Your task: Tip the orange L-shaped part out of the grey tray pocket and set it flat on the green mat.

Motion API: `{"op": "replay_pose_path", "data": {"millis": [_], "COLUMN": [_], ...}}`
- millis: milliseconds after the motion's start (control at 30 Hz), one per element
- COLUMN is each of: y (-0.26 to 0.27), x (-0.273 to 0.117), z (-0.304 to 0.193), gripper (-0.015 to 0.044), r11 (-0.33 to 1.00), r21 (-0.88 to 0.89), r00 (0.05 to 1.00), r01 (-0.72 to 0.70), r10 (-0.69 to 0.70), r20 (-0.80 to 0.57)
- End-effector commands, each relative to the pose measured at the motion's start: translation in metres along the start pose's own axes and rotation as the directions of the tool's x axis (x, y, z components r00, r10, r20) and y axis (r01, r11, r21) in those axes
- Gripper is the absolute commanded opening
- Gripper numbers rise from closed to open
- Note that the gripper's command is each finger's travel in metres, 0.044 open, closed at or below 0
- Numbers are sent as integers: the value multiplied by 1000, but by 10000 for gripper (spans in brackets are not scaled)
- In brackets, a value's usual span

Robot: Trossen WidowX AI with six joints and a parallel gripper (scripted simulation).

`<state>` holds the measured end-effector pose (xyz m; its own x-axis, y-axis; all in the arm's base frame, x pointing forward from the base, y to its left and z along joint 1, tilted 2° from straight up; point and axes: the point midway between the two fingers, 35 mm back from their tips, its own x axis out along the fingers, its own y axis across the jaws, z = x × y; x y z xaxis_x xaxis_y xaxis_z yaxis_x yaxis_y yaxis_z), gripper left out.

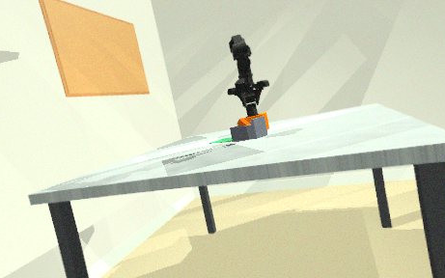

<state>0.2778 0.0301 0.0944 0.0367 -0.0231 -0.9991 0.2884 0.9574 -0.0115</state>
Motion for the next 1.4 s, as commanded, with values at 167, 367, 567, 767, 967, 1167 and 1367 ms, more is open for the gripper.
{"op": "replay_pose_path", "data": {"millis": [167, 367, 567, 767, 967, 1167, 1367], "y": [-40, -64, -66, -66, -66, -67, -67], "x": [-1, -1, -1, -1, 5, 32, 36], "z": [-7, -14, -14, -14, -14, -15, -15], "gripper": [280, 280, 280, 280, 280, 280, 280], "r11": [741, 338, 285, 285, 285, 285, 285], "r21": [-671, -941, -959, -959, -959, -959, -959], "r00": [1000, 1000, 1000, 1000, 1000, 1000, 1000], "r01": [2, -7, -8, -8, -8, -8, -8], "r10": [-10, -16, -16, -16, -16, -16, -16], "r20": [-9, -13, -13, -13, -13, -13, -13]}}
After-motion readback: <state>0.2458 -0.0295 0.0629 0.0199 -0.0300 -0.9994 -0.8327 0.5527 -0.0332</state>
